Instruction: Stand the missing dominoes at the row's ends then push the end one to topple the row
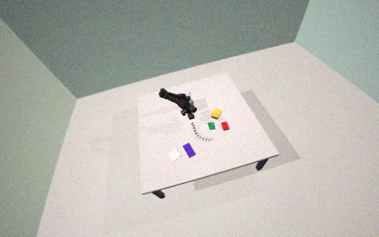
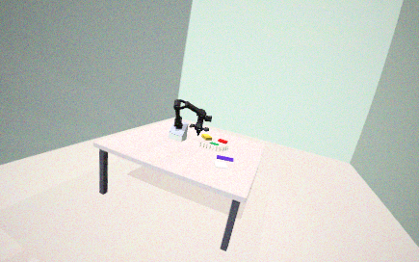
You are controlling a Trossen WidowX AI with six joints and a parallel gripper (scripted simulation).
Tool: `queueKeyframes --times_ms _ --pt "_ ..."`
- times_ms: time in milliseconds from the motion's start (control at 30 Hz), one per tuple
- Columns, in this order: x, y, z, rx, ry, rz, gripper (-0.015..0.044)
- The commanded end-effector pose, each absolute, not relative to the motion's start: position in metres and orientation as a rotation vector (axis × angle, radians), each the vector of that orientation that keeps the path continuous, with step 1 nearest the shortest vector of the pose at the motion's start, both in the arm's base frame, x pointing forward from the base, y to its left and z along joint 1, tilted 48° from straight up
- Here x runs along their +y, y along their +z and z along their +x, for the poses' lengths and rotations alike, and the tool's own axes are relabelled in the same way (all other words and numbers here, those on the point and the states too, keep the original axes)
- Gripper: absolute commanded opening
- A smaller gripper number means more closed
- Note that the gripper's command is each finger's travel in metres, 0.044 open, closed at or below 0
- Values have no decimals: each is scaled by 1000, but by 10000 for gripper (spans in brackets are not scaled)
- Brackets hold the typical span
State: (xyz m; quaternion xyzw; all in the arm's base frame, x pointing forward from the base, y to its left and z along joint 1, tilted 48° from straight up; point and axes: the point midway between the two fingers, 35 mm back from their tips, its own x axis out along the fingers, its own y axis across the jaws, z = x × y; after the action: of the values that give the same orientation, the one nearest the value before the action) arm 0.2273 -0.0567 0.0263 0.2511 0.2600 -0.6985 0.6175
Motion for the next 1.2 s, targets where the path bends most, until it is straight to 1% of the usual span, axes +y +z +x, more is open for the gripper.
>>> queueKeyframes --times_ms 0,267,500,833,1167 --pt "-58 26 226 593 -1611 576 0" --pt "-59 24 226 593 -1611 577 0" --pt "-114 -28 217 591 -1612 573 0" --pt "-116 -29 217 590 -1612 573 0" --pt "-118 -29 233 589 -1612 573 0"
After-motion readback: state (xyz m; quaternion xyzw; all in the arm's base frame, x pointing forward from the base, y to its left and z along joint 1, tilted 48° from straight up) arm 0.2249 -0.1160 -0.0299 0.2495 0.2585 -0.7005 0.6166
